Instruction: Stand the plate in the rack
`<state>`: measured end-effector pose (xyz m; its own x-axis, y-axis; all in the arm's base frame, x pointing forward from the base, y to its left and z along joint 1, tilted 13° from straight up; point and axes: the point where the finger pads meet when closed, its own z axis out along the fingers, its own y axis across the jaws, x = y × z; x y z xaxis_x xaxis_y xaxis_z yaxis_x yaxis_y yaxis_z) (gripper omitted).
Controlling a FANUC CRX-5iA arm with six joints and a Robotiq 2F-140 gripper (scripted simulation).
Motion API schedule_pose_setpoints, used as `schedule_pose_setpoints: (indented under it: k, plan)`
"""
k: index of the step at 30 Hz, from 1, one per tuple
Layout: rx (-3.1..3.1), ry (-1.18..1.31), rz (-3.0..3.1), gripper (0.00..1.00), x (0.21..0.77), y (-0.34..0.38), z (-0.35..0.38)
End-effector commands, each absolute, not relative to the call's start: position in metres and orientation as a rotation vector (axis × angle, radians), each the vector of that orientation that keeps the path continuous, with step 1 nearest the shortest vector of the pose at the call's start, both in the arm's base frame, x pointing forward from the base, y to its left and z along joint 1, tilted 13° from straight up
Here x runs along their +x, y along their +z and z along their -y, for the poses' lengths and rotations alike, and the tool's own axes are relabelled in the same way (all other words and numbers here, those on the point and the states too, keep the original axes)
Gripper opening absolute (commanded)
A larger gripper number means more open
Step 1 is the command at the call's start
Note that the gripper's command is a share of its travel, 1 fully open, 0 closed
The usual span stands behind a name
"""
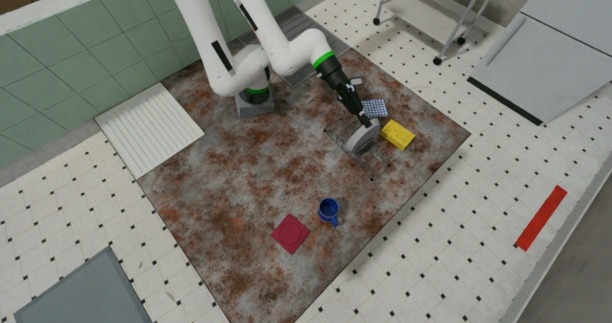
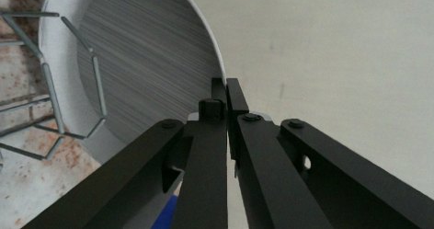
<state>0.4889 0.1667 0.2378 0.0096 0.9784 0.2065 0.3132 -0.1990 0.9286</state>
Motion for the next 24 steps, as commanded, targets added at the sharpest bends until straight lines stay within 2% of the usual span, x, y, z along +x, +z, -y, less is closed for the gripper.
schedule_pose_setpoints:
  k: [1,24]
  plan:
    - [1.589,1.221,-1.359,0.10,0.490,0.236,-0.167]
    - [1.588,1.225,-1.364,0.10,0.491,0.216,-0.171]
